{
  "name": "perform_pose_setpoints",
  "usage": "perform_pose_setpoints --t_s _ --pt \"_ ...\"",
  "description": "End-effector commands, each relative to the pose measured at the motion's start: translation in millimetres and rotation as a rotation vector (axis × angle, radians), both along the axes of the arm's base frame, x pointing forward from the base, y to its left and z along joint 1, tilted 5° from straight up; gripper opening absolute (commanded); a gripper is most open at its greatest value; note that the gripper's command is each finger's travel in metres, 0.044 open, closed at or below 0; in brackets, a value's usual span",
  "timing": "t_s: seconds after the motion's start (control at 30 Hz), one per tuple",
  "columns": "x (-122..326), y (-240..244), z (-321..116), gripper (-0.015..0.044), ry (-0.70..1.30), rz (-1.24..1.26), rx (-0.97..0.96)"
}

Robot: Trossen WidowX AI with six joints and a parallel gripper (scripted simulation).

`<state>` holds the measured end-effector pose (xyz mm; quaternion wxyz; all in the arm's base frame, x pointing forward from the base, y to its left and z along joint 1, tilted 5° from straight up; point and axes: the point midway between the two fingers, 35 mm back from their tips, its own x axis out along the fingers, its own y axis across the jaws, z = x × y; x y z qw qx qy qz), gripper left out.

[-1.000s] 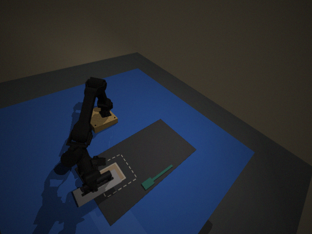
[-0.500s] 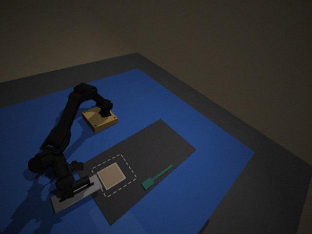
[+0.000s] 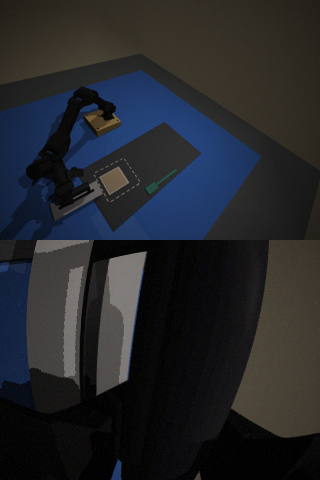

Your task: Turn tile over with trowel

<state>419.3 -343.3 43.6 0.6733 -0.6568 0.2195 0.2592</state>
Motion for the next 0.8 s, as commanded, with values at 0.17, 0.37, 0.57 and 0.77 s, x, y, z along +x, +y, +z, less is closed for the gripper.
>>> perform_pose_setpoints --t_s 0.17,0.37,0.57,0.77 --pt "1 1 -14 0.0 -0.009 0.006 0.0" --pt "1 2 -23 0.0 -0.009 0.006 0.0" --pt "1 6 -24 0.0 -0.008 0.006 0.001" --pt "0 16 -24 0.0 -0.008 0.006 0.002"
